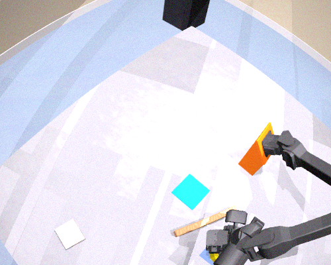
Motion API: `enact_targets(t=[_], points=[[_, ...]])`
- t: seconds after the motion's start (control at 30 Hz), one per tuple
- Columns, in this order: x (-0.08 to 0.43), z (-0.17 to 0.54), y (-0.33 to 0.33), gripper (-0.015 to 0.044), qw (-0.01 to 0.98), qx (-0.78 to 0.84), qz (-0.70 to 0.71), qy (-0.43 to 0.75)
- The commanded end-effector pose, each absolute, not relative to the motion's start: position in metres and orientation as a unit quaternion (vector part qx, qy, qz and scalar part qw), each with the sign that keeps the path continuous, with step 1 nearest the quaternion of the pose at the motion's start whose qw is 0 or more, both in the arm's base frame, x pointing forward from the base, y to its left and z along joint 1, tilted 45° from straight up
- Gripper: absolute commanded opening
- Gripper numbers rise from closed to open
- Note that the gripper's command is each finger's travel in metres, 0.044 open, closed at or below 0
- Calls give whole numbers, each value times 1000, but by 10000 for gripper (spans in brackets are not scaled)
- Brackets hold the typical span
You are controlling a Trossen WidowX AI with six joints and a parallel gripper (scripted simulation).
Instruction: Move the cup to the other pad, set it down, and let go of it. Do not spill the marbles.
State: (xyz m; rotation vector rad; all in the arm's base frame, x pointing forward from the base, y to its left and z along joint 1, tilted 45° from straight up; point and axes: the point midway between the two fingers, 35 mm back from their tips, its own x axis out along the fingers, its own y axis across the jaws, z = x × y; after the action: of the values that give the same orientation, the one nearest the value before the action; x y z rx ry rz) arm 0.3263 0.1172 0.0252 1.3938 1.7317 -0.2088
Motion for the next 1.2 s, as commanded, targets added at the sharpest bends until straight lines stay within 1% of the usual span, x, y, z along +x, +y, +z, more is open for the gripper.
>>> enact_targets(t=[0.0, 0.4, 0.43, 1.17], points=[[327, 26, 117, 93, 439, 561, -83, 697], [327, 26, 117, 13, 439, 561, -83, 697], [327, 26, 117, 0, 439, 561, -83, 697], [321, 65, 70, 0, 437, 562, -86, 698]])
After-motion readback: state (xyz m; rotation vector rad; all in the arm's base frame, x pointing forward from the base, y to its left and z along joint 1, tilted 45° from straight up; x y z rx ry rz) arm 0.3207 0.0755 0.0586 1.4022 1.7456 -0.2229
